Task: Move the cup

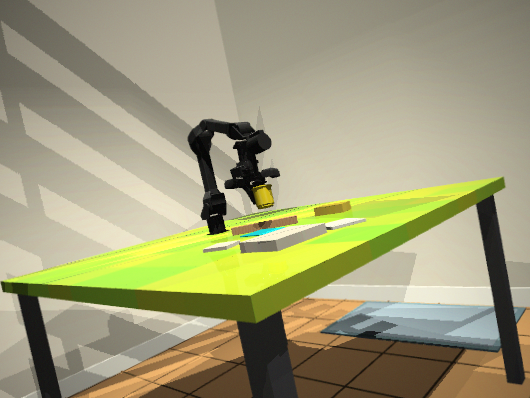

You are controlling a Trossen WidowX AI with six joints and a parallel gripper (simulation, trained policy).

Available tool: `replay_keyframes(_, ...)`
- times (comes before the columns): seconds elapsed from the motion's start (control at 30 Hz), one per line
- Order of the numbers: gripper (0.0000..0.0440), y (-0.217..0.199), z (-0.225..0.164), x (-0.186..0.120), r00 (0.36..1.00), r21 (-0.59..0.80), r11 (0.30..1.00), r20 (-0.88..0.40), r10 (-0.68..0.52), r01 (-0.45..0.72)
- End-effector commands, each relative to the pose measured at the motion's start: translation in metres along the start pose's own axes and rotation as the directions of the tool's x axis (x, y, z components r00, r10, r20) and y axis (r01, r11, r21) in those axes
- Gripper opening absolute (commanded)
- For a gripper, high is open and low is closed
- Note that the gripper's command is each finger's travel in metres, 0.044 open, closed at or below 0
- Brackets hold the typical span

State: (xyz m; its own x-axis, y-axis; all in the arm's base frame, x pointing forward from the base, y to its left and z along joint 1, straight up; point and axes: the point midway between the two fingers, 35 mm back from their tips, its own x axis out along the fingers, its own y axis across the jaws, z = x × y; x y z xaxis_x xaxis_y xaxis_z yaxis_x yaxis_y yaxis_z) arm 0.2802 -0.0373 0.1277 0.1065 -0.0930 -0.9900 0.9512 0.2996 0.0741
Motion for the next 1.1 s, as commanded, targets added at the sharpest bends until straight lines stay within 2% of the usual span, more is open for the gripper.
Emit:
replay_keyframes(0.0,0.0000,0.004,0.013,0.004,1.000,0.022,1.000,0.021,0.014,-0.015)
replay_keyframes(0.5,0.0010,0.010,0.052,0.040,0.996,0.103,0.993,0.070,0.049,-0.056)
replay_keyframes(0.83,0.0072,0.004,0.059,0.067,0.995,0.126,0.990,0.081,0.050,-0.060)
replay_keyframes(0.97,0.0148,0.008,0.065,0.066,0.992,0.141,0.985,0.095,0.085,-0.098)
replay_keyframes(1.07,0.0159,0.012,0.070,0.062,0.988,0.149,0.980,0.105,0.117,-0.132)
